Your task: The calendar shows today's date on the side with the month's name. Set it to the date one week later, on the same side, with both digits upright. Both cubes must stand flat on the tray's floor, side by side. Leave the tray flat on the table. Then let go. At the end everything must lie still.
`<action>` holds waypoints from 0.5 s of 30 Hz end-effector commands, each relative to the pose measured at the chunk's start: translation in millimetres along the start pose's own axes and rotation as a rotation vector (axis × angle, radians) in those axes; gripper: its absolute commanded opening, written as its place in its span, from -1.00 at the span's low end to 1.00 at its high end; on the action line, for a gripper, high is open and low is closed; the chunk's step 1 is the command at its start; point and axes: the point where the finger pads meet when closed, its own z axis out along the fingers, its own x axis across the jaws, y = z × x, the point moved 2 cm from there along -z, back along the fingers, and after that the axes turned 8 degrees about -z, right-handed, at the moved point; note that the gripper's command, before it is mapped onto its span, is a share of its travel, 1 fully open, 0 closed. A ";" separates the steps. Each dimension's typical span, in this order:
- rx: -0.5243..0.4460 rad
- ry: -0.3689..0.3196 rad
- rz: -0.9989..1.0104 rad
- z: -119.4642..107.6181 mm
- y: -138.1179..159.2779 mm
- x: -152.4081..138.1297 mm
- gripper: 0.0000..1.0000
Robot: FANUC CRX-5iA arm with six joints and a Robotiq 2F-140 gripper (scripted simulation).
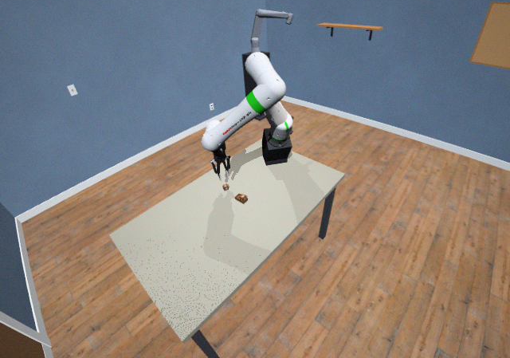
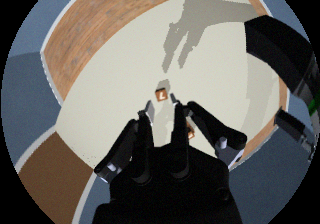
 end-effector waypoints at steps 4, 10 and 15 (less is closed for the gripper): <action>0.000 0.000 0.000 -0.2 -0.2 -0.1 -0.42; 0.000 0.000 0.000 0.1 -0.2 -0.1 -0.42; 0.000 0.000 0.000 1.3 -0.1 -0.1 -0.42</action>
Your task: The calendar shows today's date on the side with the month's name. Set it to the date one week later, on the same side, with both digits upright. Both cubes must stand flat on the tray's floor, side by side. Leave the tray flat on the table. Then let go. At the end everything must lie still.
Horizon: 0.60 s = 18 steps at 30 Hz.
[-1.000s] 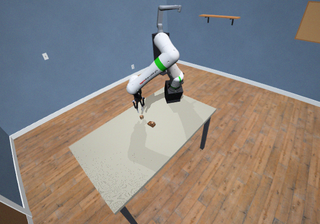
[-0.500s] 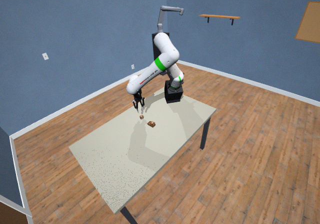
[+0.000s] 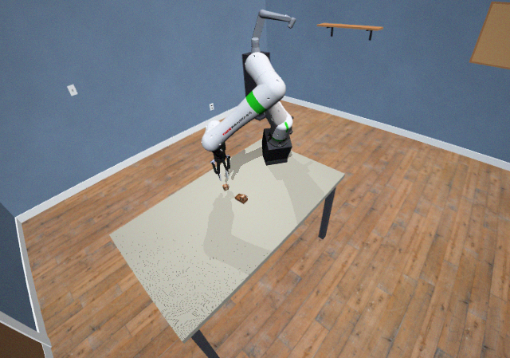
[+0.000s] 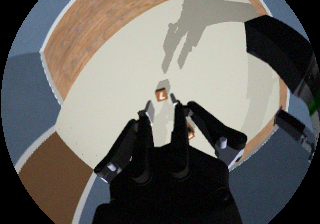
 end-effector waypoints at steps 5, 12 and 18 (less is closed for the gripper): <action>0.000 0.000 0.000 2.5 -0.1 -0.2 -0.42; 0.001 0.000 0.000 9.9 0.0 -0.2 -0.42; 0.001 0.000 0.000 15.6 0.1 -0.3 -0.42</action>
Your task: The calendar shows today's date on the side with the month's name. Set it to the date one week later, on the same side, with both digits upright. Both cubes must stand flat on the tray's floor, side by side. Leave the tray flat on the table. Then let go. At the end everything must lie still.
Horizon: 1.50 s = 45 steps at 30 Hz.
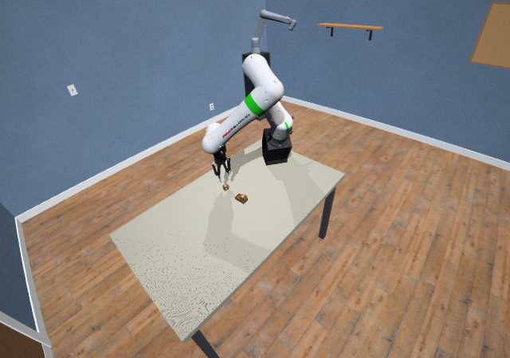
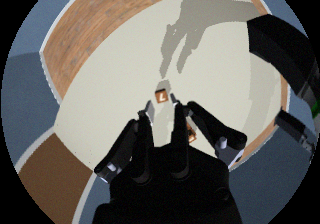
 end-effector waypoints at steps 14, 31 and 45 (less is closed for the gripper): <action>0.000 0.000 0.000 21.8 0.2 -0.3 -0.42; 0.000 0.000 0.000 34.1 0.4 -0.4 -0.42; 0.000 0.000 0.000 34.7 0.4 -0.4 -0.42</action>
